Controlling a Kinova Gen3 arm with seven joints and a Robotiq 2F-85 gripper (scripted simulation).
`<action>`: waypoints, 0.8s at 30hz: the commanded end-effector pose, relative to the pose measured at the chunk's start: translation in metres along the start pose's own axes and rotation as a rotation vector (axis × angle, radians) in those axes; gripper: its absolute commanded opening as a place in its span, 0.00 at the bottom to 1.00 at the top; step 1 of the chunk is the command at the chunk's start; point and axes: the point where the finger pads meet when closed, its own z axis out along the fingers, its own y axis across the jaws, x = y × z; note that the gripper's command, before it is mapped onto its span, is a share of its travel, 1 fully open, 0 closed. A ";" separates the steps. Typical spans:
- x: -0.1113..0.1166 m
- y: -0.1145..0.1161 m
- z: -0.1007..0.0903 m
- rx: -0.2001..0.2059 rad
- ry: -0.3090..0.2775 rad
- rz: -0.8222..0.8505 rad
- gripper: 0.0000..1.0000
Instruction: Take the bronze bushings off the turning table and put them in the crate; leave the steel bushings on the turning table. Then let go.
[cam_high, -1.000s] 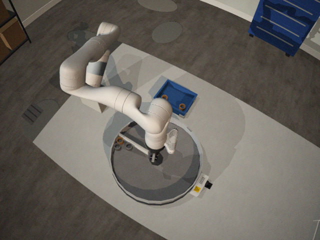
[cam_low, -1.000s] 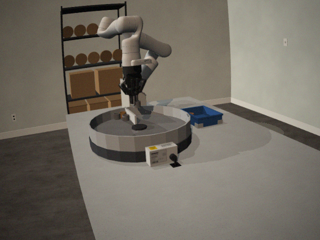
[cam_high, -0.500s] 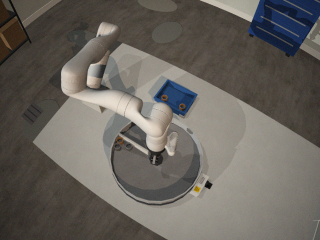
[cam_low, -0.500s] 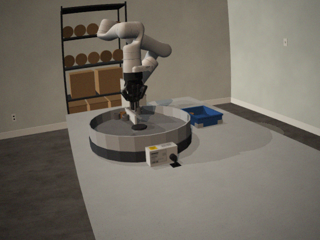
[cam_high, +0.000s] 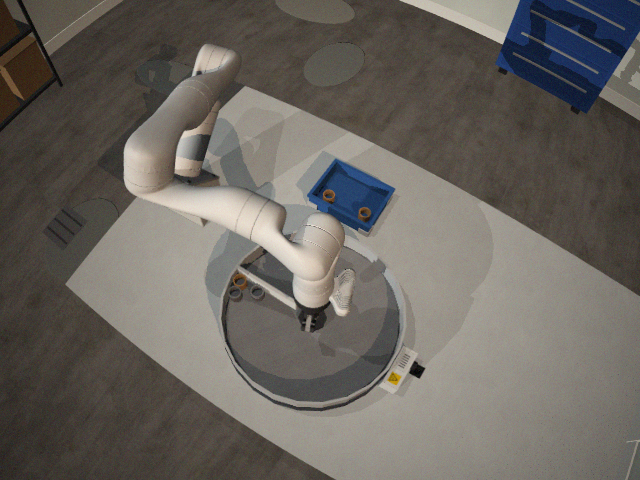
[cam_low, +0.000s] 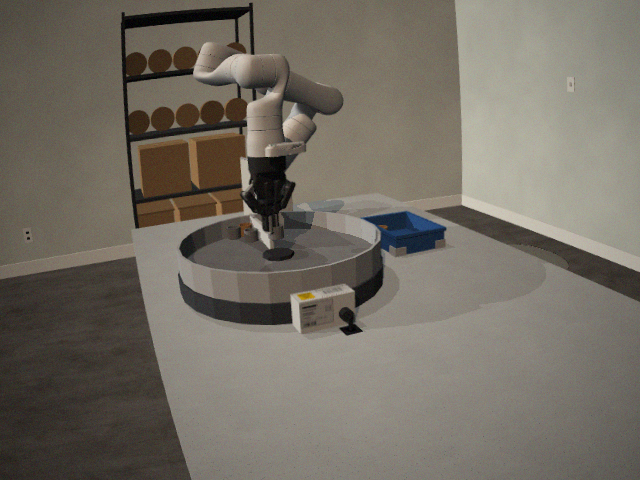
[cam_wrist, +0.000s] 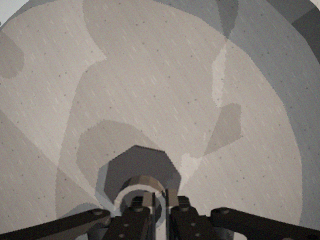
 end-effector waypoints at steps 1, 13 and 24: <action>0.000 -0.001 0.002 0.004 0.000 -0.001 0.00; 0.001 -0.002 0.022 0.004 -0.001 -0.002 0.00; 0.001 -0.002 0.027 0.004 -0.001 -0.002 0.00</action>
